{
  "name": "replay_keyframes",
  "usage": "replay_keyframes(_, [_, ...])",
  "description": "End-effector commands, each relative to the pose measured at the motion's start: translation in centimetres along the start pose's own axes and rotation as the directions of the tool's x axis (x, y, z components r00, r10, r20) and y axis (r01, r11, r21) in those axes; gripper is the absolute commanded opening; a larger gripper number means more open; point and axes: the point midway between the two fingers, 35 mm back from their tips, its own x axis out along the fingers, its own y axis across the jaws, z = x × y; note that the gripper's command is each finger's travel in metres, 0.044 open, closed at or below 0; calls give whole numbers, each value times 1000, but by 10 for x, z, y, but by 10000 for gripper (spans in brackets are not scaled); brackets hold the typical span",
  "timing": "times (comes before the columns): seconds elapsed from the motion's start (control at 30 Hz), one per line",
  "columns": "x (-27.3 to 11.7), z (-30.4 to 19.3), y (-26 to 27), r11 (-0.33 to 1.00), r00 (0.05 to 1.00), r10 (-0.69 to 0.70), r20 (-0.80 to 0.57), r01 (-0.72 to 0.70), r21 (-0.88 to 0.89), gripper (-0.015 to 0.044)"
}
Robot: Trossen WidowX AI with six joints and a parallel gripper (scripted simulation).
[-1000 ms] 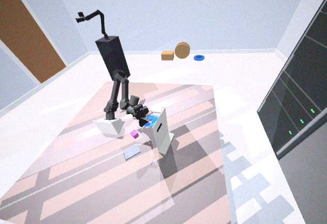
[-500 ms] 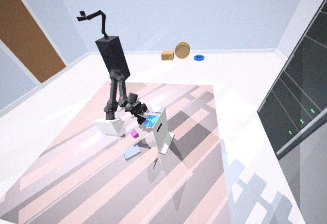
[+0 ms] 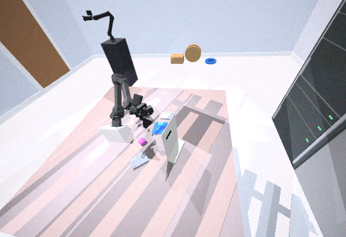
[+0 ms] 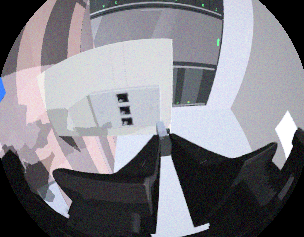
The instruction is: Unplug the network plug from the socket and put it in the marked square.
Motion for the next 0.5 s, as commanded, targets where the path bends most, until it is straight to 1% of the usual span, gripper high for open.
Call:
replay_keyframes(0.0, [-3, 1, -6, 1000, 1000, 0, 5, 0, -8, 0])
replay_keyframes(0.1, [-3, 3, -3, 1000, 1000, 21, 15, -21, -20, 0])
replay_keyframes(0.27, [-3, 20, 26, 979, 980, 178, 87, -168, -113, 0])
replay_keyframes(0.47, [-10, 40, 61, 918, 915, 365, 172, -323, -230, 0])
